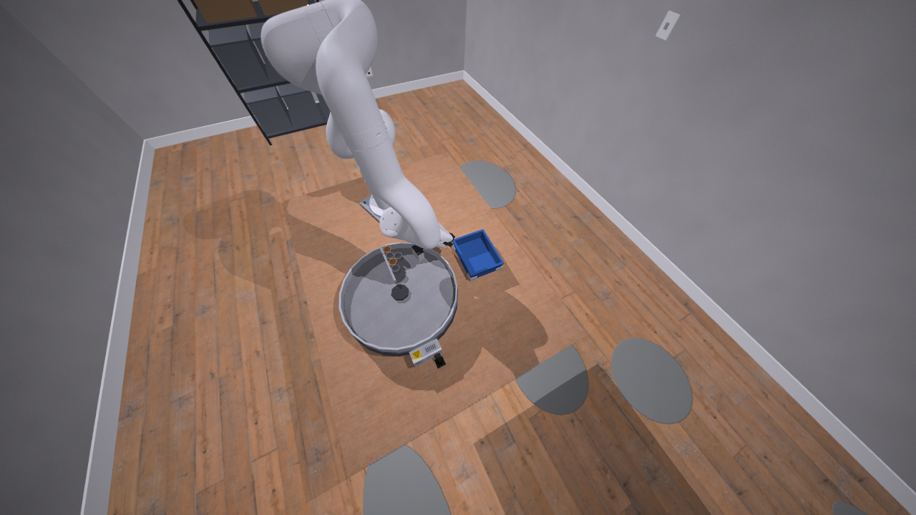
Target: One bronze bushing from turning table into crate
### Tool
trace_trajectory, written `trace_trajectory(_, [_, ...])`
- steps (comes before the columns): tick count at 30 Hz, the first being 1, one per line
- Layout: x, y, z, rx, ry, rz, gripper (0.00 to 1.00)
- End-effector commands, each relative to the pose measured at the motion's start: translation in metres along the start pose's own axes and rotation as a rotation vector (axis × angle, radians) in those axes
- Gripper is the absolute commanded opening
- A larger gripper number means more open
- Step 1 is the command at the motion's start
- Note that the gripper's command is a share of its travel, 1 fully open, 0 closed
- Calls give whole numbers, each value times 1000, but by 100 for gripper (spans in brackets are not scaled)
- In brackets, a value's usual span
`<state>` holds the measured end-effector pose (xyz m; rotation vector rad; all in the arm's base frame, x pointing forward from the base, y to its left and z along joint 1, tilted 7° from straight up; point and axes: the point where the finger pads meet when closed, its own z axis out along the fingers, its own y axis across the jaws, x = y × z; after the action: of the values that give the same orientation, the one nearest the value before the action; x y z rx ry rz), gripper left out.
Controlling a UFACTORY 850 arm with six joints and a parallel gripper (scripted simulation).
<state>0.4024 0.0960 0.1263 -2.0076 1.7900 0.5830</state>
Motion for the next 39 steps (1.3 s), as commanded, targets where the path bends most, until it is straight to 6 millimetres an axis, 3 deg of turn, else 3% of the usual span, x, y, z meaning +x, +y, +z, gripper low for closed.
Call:
trace_trajectory(1, [-24, -27, 22, 2, 1, -1, 0])
trace_trajectory(7, [-53, -56, 46, 2, 1, -1, 0])
trace_trajectory(16, [-73, -77, 64, 2, 1, -1, 0])
trace_trajectory(34, [-74, -78, 66, 2, 1, -1, 0])
trace_trajectory(39, [-62, -79, 80, 2, 1, -1, 0])
